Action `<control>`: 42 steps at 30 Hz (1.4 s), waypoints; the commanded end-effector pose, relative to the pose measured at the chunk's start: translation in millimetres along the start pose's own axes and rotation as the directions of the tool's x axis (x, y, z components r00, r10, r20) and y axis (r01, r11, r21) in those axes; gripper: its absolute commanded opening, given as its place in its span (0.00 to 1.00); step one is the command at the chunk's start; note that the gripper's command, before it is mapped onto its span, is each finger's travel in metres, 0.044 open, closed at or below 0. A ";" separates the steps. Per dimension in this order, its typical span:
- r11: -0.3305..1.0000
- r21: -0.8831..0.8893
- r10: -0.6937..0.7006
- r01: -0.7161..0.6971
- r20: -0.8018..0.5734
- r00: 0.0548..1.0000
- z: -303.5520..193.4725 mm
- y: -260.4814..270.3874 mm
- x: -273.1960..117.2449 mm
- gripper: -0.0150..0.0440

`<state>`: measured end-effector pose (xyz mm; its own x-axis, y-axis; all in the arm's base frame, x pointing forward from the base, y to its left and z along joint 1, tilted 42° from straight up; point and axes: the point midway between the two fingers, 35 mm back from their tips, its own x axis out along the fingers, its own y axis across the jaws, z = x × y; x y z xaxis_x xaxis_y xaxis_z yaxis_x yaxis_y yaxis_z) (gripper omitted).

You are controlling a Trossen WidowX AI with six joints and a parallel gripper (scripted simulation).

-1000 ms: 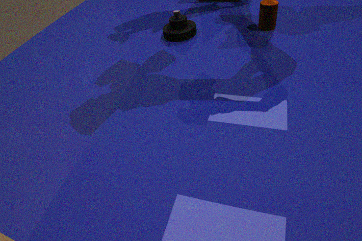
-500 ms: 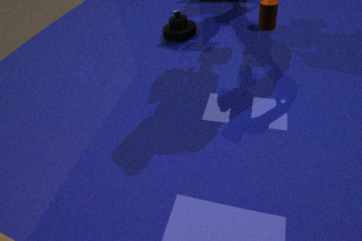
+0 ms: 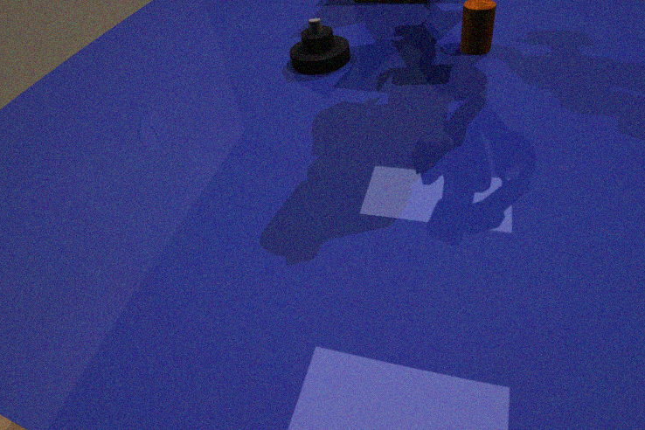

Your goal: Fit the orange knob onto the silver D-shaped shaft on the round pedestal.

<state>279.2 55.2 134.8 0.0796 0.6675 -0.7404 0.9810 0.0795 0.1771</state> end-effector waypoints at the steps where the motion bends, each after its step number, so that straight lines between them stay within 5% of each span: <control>1: 1.000 0.002 0.009 -0.009 0.001 1.000 1.0 0.6 10.4 1.00; 42: 1.000 0.001 0.009 -0.009 -0.002 1.000 1.6 1.1 75.1 1.00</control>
<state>286.8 102.3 82.1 0.0879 0.6717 -0.7356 0.9795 0.0760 0.1863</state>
